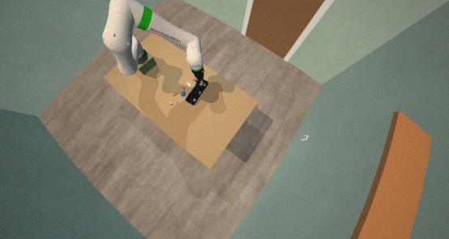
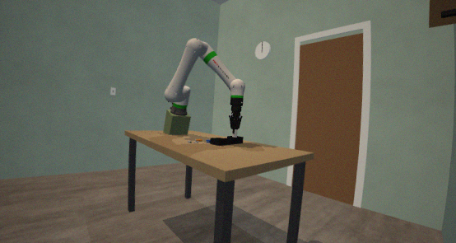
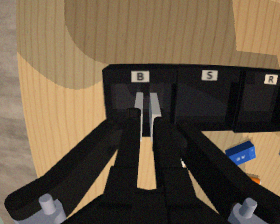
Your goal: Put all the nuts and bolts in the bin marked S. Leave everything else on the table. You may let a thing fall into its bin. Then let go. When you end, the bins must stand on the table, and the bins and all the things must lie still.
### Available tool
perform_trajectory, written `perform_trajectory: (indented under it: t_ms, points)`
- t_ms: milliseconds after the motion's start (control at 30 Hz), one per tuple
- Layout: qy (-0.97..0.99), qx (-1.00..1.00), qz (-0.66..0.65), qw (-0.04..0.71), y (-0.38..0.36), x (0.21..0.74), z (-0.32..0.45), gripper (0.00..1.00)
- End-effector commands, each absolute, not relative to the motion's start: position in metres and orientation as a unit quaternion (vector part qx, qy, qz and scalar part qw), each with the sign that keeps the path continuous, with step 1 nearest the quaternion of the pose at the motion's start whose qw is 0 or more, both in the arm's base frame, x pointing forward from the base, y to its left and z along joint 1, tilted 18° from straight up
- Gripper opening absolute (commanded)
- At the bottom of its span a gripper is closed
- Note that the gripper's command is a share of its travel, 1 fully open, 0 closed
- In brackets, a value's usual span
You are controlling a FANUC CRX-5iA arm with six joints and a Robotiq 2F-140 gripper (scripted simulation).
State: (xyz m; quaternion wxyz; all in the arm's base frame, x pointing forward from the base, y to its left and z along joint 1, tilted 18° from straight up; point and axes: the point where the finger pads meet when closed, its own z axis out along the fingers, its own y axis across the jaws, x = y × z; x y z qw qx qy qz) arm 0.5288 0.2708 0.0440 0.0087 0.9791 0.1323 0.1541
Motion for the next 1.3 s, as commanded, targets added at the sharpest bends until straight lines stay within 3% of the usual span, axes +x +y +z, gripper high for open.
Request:
perform_trajectory:
  t_ms: [0, 633, 1267]
  points:
    - [0.132, 0.979, 0.154, 0.009, 0.271, 0.527, 0.049, 0.05]
    - [0.132, 0.979, 0.154, 0.009, 0.270, 0.516, 0.084, 0.05]
    - [0.132, 0.979, 0.154, 0.009, 0.267, 0.482, 0.190, 0.05]
